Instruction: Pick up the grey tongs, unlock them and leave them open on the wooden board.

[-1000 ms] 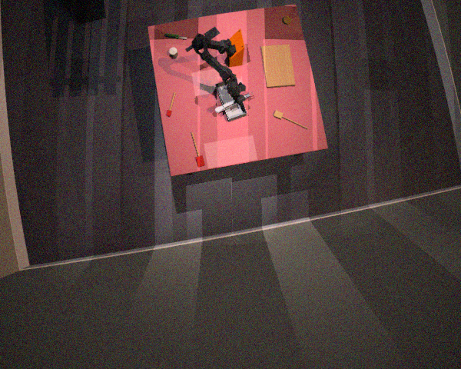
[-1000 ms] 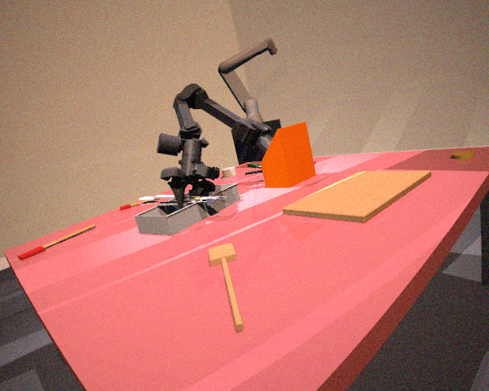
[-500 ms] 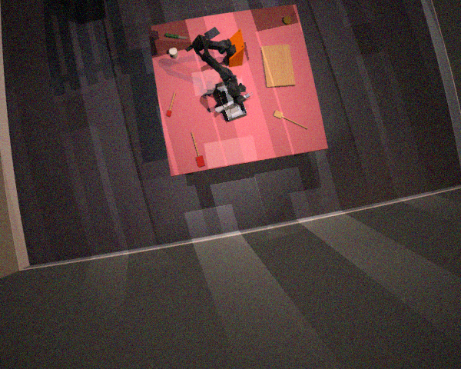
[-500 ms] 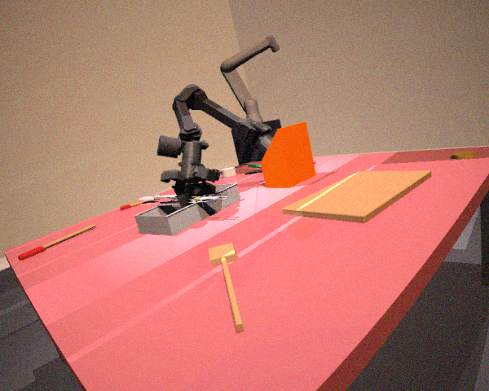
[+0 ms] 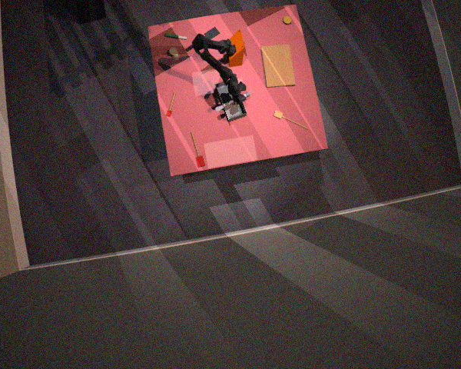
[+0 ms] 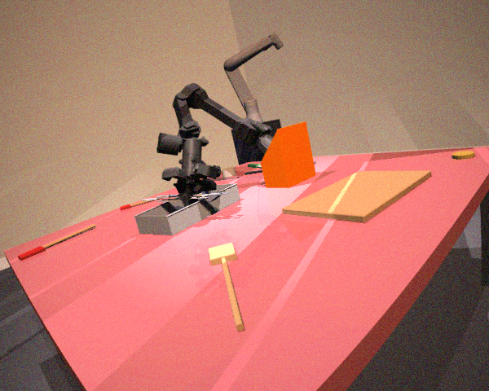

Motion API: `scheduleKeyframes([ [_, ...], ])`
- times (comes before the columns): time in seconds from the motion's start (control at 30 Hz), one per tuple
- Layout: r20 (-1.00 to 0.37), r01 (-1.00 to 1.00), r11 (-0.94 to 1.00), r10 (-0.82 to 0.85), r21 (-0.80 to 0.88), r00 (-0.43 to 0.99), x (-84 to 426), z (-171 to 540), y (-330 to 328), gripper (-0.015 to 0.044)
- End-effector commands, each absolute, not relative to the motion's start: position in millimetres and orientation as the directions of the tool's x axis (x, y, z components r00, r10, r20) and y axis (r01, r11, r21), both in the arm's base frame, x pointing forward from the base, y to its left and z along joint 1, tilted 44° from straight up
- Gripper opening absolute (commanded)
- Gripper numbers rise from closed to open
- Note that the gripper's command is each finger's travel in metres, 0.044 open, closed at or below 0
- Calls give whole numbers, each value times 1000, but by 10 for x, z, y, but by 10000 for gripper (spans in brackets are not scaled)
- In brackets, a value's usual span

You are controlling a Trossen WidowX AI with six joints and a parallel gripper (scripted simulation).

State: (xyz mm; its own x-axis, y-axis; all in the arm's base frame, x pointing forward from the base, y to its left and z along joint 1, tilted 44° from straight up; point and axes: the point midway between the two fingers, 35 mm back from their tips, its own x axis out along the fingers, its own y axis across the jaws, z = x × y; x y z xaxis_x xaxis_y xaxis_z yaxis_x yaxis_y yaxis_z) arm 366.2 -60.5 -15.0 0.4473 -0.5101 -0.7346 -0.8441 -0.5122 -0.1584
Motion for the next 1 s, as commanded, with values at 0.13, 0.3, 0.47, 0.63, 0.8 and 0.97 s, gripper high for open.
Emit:
scheduleKeyframes([
  [0.13, -723, -830, -525, -499, -186, 478, 3713, 358, -139, -150],
  [0.3, -723, -830, -525, -499, -186, 478, 3713, 358, -139, -150],
  [0.47, -724, -832, -524, -500, -185, 476, 3714, 356, -138, -150],
  [0.63, -738, -852, -499, -515, -155, 436, 3722, 329, -135, -150],
  [0.8, -756, -881, -461, -538, -109, 374, 3728, 295, -131, -150],
  [0.97, -766, -905, -421, -561, -60, 312, 3730, 270, -128, -150],
])
